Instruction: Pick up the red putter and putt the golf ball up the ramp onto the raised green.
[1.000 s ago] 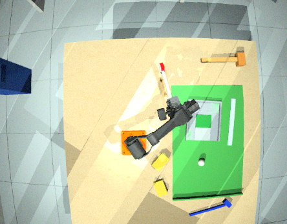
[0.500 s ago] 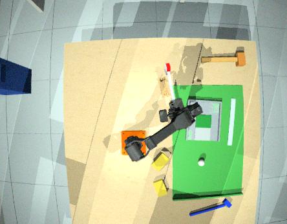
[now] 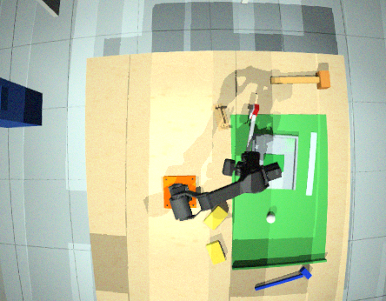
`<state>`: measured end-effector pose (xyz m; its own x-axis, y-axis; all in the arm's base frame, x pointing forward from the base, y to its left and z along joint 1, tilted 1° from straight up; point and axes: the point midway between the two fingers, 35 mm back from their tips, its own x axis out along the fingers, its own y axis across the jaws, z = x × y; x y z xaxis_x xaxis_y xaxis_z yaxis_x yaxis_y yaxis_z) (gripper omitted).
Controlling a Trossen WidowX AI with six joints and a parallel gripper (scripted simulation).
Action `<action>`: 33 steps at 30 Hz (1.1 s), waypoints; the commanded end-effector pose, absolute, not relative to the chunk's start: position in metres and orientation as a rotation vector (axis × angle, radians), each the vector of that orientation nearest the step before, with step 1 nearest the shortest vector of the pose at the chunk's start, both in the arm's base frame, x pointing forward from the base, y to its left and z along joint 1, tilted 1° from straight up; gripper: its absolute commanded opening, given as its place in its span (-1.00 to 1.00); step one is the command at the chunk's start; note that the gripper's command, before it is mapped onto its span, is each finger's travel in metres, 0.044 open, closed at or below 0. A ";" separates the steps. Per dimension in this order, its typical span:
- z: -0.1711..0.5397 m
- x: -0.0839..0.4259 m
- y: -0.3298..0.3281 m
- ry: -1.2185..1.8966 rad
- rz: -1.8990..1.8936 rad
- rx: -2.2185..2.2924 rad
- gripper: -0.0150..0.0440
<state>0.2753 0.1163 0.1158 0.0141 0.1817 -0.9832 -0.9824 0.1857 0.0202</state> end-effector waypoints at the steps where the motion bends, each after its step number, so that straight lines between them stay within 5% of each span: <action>1: 0.120 0.283 0.097 1.191 1.073 -0.883 -0.49; 33: 0.131 0.277 -0.079 1.467 0.420 -0.386 -0.49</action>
<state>0.2792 -0.0643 0.1269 0.0468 0.0505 -0.9976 -0.5538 0.8325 0.0162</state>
